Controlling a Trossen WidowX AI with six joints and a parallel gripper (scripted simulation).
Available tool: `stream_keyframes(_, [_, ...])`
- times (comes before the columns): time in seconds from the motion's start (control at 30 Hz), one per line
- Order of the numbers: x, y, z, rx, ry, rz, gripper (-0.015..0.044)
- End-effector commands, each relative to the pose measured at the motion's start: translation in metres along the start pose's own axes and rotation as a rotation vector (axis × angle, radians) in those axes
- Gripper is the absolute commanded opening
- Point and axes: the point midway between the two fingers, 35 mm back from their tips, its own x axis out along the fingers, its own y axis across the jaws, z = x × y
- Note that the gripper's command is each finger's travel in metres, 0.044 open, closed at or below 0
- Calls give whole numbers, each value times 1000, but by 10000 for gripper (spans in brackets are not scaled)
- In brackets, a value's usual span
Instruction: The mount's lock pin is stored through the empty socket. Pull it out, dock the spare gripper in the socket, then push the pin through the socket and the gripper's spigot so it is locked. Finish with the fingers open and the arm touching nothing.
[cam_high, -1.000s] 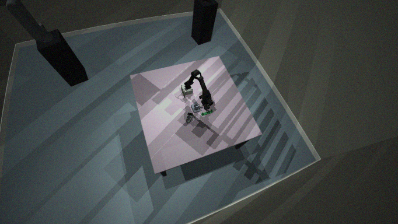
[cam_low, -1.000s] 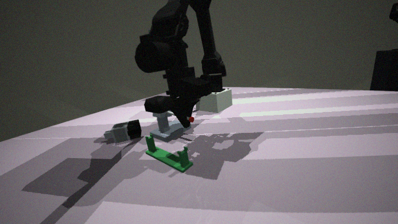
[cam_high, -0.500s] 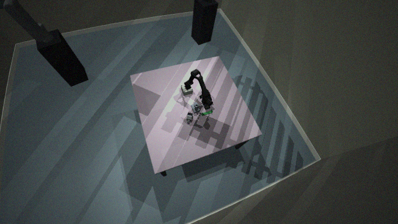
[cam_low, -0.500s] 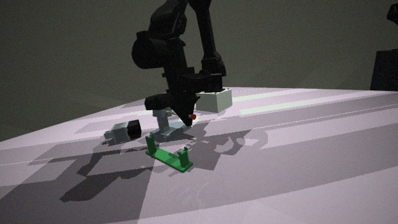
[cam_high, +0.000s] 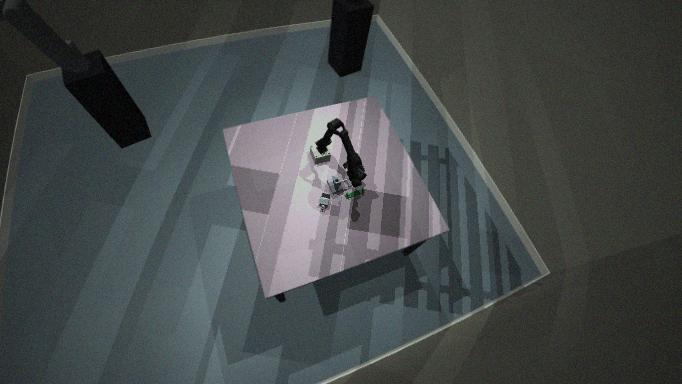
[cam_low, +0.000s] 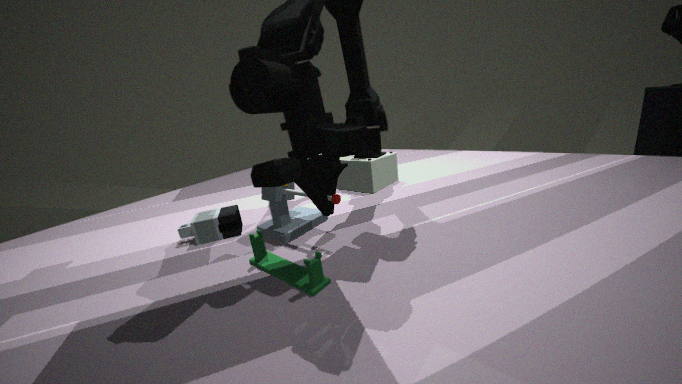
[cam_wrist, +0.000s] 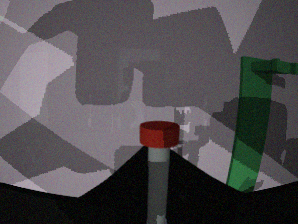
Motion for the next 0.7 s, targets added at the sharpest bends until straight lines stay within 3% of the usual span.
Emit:
stream_keyframes(0.0, [0,0,4,3,-3,0,0])
stream_keyframes(0.67, [1,-1,19,4,-1,-1,0])
